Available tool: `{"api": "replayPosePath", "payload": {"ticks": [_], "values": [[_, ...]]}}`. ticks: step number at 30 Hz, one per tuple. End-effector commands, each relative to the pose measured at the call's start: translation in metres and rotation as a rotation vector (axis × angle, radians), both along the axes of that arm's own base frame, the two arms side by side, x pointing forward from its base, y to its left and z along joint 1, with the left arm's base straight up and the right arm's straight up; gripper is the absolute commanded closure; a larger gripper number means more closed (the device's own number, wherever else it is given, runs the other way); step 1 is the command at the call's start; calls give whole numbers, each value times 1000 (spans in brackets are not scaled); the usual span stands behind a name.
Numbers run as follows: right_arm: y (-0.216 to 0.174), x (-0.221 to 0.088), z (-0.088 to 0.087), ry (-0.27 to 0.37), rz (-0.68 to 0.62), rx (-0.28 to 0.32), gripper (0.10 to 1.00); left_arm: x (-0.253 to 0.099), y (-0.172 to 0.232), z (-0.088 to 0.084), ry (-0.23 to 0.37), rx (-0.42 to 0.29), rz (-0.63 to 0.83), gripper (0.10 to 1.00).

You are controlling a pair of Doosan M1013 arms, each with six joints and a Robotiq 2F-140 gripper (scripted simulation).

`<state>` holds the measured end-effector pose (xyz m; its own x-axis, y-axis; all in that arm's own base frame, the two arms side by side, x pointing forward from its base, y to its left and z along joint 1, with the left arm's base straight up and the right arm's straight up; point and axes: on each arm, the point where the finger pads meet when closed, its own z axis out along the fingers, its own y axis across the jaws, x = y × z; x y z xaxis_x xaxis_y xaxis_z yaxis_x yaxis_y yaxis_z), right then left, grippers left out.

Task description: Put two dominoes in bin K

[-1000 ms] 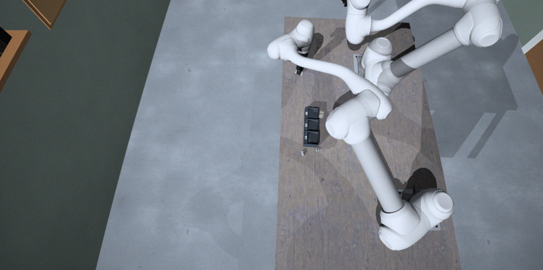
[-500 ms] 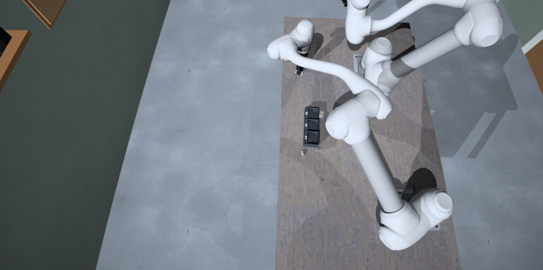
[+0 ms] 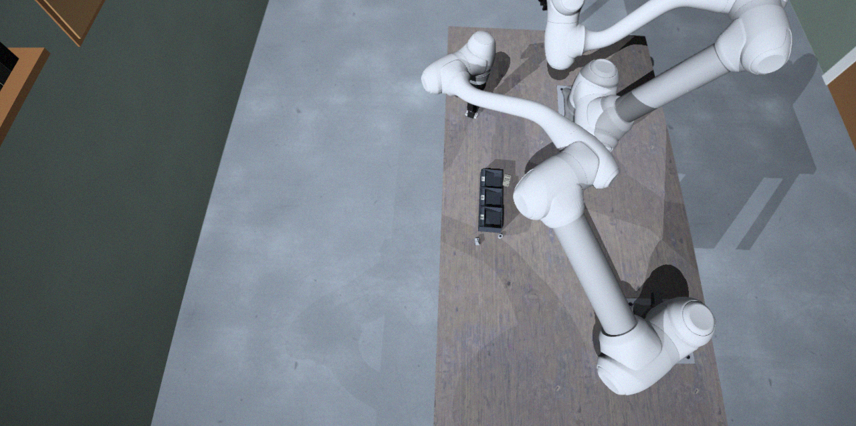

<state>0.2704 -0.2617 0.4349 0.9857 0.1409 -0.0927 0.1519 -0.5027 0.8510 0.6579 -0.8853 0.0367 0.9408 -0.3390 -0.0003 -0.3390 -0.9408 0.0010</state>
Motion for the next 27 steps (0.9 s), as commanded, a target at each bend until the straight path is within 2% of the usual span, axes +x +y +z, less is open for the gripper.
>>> {"api": "replayPosePath", "payload": {"ticks": [1,14,16,20,27], "values": [[-1,-1,0,1,4,-3,98,3,2,4,-2,1,4,885],[-1,-1,0,1,4,-3,98,3,2,51,-4,-2,4,885],[-1,-1,0,1,4,-3,98,3,2,51,-4,-2,4,885],[-1,-1,0,1,4,-3,98,3,2,65,-4,-2,4,885],[-1,-1,0,1,4,-3,98,3,3,62,-2,1,4,885]]}}
